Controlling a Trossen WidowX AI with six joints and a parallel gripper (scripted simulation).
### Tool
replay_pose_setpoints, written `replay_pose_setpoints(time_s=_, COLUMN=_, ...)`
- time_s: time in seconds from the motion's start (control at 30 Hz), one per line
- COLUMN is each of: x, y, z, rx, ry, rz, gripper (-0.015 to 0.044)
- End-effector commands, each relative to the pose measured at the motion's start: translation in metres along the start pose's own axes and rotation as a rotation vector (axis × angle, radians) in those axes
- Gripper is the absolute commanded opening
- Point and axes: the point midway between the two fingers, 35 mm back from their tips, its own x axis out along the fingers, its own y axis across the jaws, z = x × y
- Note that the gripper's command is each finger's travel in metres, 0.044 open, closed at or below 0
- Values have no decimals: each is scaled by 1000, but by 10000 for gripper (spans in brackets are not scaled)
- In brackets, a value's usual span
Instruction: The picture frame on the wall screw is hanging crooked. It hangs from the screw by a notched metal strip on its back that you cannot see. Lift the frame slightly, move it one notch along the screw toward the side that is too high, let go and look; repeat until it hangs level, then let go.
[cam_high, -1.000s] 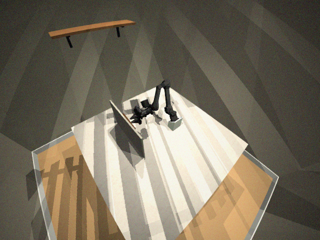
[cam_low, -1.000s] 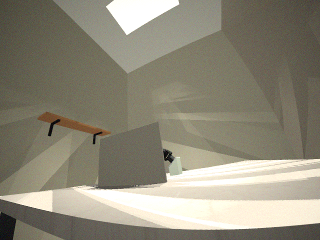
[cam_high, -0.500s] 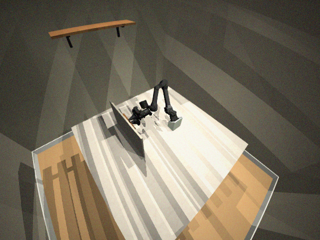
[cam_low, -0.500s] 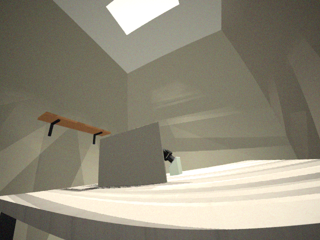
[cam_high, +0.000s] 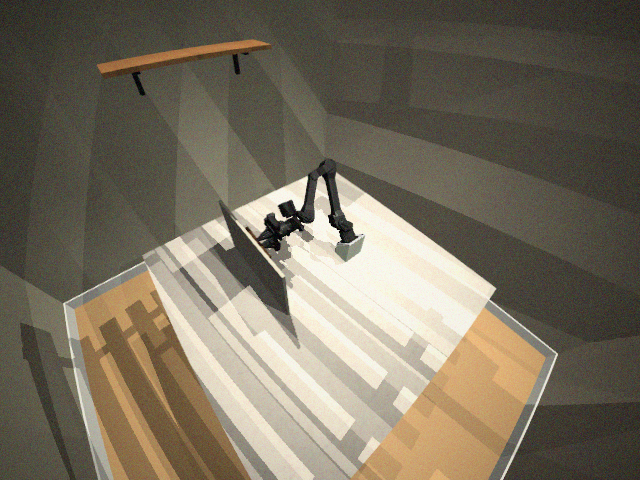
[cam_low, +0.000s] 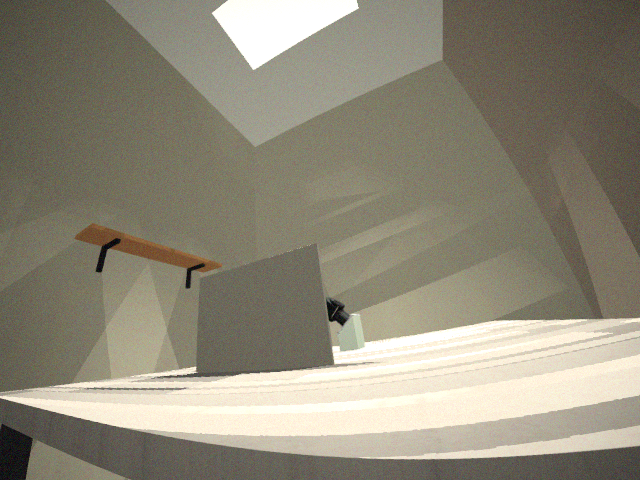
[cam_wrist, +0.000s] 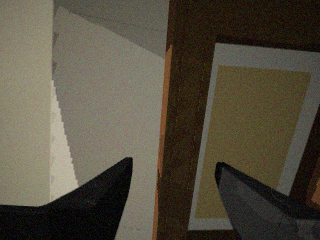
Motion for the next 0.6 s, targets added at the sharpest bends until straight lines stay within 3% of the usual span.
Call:
replay_pose_setpoints(time_s=0.0, x=0, y=0, z=1, rx=4, ry=-4, rz=-1, gripper=260)
replay_pose_setpoints(time_s=0.4, x=0, y=0, z=1, rx=4, ry=-4, rz=-1, gripper=260)
replay_pose_setpoints(time_s=0.57, x=0, y=0, z=1, rx=4, ry=-4, rz=-1, gripper=129)
